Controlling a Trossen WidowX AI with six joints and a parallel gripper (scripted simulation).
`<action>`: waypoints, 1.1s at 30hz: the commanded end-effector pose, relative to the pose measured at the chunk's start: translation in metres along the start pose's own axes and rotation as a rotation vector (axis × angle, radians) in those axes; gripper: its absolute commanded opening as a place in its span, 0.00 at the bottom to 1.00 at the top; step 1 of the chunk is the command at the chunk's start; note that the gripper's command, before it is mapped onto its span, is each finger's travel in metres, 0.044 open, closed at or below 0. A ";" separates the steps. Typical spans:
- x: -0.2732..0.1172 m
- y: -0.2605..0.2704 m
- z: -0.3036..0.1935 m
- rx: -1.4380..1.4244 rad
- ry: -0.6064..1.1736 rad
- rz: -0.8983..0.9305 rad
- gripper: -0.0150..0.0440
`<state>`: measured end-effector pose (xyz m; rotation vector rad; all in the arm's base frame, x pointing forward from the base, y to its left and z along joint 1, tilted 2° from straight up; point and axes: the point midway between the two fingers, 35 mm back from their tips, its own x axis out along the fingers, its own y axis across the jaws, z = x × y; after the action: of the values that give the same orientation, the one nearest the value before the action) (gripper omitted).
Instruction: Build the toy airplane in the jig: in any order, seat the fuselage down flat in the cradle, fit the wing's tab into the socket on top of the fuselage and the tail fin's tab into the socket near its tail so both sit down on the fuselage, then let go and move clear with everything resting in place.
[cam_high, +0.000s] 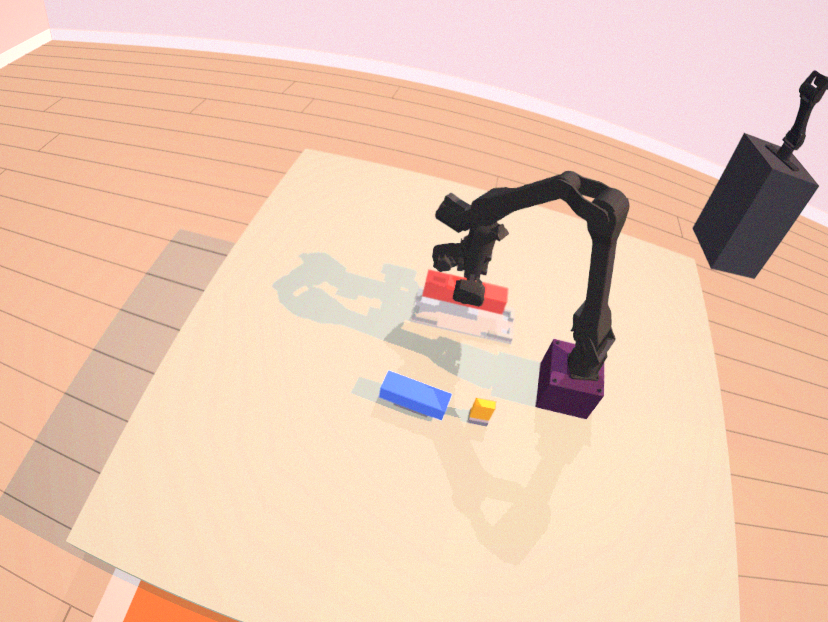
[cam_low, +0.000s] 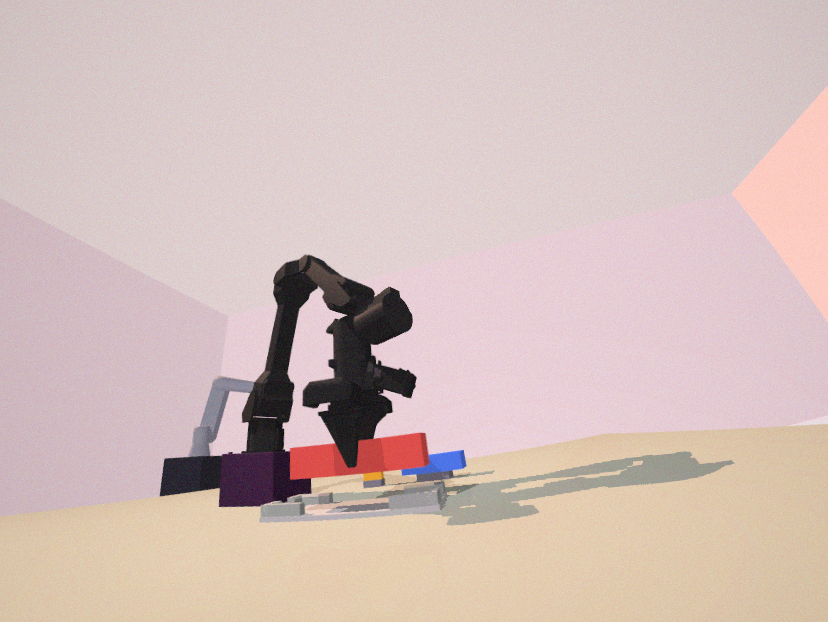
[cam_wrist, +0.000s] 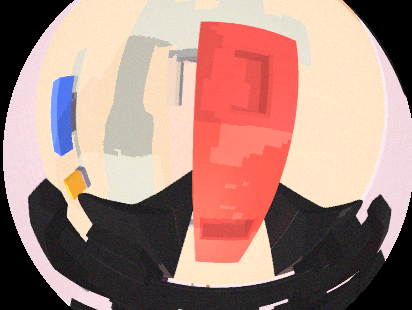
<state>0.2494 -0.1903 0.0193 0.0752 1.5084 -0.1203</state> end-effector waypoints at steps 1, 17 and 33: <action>0.007 0.000 0.001 -0.005 -0.003 0.002 0.58; 0.027 0.001 0.000 -0.005 -0.003 0.003 0.58; 0.025 0.001 0.000 -0.002 0.002 0.001 0.46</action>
<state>0.2505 -0.1903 -0.0060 0.0743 1.5100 -0.1177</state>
